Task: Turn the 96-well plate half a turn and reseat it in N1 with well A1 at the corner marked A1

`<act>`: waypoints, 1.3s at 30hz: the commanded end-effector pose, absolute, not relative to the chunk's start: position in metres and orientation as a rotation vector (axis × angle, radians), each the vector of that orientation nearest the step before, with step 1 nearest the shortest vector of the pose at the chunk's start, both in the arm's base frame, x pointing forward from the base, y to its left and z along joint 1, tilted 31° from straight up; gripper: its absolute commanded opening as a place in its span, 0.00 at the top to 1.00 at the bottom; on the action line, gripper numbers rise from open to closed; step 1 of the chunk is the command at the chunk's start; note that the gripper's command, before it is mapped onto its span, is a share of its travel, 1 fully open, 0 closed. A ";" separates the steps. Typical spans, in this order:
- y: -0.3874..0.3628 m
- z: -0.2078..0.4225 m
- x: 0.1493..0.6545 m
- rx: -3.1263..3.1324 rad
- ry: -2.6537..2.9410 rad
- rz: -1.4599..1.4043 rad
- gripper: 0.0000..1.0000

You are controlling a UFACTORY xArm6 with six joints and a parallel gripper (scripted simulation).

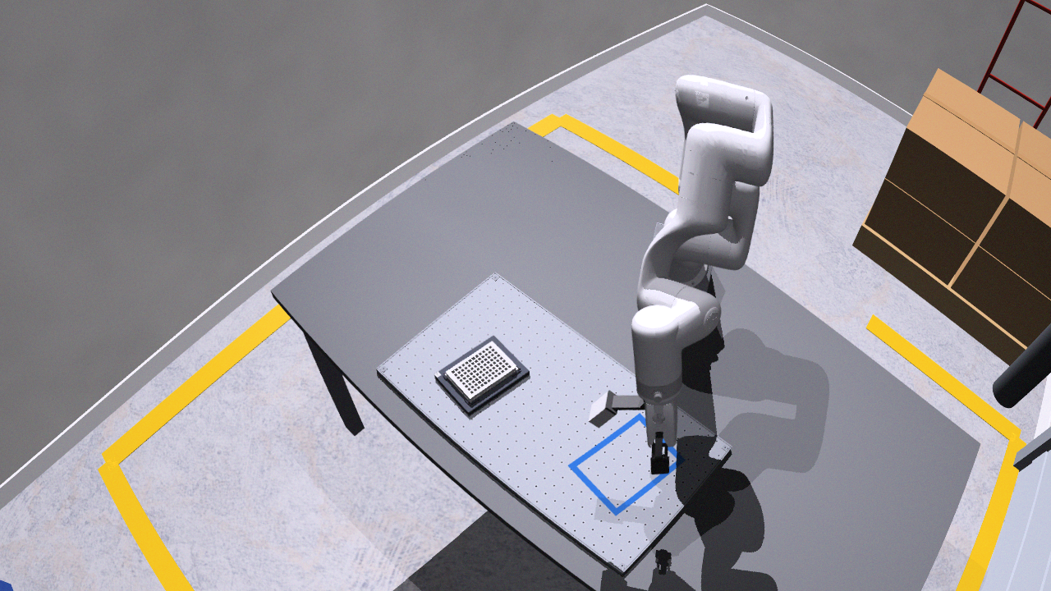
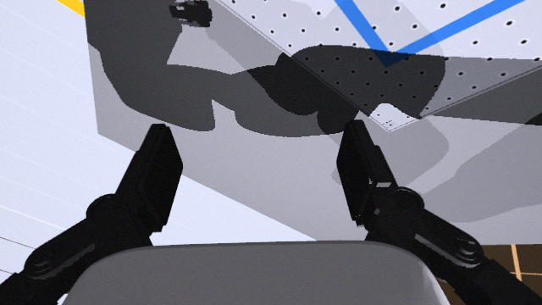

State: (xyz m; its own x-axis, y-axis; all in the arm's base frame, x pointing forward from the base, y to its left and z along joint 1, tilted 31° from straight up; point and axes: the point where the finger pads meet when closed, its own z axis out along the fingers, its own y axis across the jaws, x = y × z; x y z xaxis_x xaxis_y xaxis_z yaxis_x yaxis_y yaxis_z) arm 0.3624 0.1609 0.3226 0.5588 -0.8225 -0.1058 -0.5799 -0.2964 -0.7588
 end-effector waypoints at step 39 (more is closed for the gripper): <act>0.069 0.291 0.411 -2.605 0.043 -0.894 0.00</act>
